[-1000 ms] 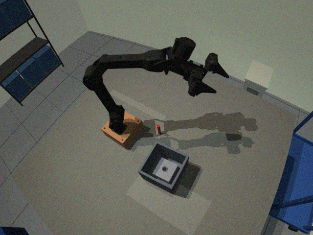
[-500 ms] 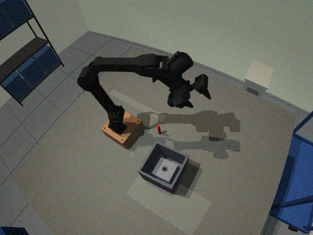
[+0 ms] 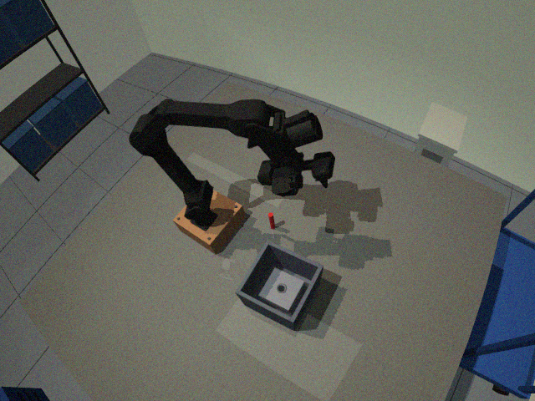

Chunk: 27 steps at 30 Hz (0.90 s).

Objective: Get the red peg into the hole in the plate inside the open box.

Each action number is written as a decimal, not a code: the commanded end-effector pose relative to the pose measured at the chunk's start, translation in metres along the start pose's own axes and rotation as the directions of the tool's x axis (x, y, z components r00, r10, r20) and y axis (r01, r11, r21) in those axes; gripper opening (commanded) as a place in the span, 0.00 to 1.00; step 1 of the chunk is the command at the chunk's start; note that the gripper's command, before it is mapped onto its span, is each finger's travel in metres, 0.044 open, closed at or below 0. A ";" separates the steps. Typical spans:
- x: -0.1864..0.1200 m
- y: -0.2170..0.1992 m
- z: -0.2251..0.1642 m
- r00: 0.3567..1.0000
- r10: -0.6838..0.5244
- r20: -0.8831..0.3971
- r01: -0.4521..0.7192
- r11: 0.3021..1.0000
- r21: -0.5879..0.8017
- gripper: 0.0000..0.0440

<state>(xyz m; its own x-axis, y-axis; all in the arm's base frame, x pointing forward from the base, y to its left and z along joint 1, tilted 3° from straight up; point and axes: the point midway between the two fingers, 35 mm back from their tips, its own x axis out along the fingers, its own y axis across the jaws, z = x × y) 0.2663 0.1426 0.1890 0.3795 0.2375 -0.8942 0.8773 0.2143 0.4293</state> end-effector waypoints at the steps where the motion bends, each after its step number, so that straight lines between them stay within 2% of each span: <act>1: 0.005 -0.022 -0.001 0.996 -0.090 -0.012 0.090 0.996 0.023 1.00; 14: 0.018 -0.085 0.000 0.938 -0.347 -0.004 0.347 0.936 0.053 1.00; 27: 0.035 -0.124 0.007 0.870 -0.490 0.053 0.488 0.872 0.047 1.00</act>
<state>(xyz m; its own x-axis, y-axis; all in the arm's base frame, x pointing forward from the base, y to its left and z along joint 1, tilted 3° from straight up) 0.1772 0.1213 0.1111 -0.0624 0.0794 -0.9949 0.9656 0.2568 -0.0401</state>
